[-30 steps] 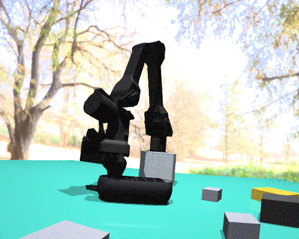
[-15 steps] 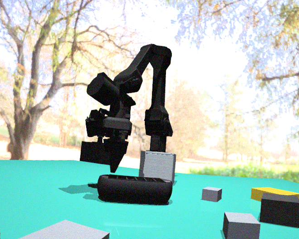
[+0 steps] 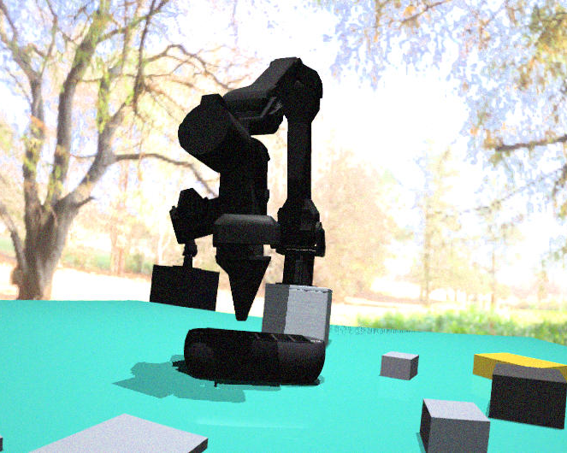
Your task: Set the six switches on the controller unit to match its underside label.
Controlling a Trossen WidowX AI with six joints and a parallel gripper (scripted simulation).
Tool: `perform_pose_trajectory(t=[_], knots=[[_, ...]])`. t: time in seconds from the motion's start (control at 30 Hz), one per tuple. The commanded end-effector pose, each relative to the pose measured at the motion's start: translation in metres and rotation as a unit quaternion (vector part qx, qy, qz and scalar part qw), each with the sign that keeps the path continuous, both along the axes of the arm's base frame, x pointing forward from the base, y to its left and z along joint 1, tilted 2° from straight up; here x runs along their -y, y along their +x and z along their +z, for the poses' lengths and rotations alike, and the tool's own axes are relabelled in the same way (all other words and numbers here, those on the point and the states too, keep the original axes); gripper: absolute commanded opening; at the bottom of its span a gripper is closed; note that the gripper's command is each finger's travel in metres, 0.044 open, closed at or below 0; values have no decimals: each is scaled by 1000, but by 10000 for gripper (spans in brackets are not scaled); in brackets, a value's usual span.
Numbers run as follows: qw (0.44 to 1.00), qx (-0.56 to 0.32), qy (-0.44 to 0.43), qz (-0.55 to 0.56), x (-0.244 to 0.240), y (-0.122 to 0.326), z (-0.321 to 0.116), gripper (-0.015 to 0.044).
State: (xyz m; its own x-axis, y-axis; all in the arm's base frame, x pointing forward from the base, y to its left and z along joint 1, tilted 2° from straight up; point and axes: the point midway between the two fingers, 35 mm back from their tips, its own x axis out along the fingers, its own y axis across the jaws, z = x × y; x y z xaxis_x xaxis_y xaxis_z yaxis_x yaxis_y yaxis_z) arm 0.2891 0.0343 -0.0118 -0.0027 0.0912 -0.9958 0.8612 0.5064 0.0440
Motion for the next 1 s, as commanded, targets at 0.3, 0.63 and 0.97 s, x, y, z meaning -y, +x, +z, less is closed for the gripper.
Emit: perform_pose_trajectory(t=[0.3,0.63,0.97], knots=[[985,-124,-119,12,-94,13,-5,0],[985,-124,-119,12,-95,13,-11,0],[985,-124,-119,12,-95,13,-26,0]])
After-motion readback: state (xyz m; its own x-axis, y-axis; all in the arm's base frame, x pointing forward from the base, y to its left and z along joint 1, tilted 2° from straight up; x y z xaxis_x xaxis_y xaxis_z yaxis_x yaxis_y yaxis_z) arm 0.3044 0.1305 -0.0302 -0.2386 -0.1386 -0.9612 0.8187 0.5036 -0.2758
